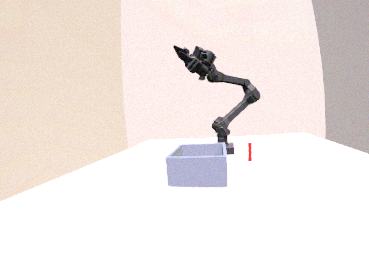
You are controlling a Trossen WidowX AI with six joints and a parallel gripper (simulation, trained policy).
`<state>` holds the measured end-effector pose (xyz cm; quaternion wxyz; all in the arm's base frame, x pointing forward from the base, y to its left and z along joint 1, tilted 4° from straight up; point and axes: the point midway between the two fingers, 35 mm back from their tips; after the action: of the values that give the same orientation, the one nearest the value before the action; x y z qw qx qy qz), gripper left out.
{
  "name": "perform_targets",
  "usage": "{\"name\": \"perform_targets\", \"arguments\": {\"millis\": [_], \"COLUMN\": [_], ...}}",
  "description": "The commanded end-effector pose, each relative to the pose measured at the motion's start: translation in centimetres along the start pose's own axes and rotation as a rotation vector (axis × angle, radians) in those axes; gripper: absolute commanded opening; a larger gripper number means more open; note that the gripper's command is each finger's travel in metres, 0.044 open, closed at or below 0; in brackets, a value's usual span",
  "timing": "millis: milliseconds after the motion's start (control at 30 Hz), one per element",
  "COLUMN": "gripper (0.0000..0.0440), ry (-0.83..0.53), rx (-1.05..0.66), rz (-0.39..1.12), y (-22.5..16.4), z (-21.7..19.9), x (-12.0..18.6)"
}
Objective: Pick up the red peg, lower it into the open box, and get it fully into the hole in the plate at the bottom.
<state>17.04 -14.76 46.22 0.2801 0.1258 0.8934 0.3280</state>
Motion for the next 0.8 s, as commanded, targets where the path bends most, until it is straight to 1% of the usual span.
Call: {"name": "perform_targets", "arguments": {"millis": [0, 67, 433, 767], "gripper": [0.0418, 0.044, 0.044, 0.044], "ry": [0.005, 0.025, 0.138, 0.259], "rx": [-0.007, -0.047, -0.341, -0.566], "rz": [0.013, 0.047, 0.253, 0.478], "y": [-0.3, -1.2, -5.3, -7.9], "z": [0.2, 0.8, 5.7, 11.4], "x": [-0.1, -0.3, -1.6, -1.4]}}
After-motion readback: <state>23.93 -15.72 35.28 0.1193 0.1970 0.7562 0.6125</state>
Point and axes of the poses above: the point midway between the two fingers, 35 mm back from their tips, its own x axis back along the fingers, its own z axis across the jaws, y = z × x, and after that the axes turned 2 degrees about x, right-handed
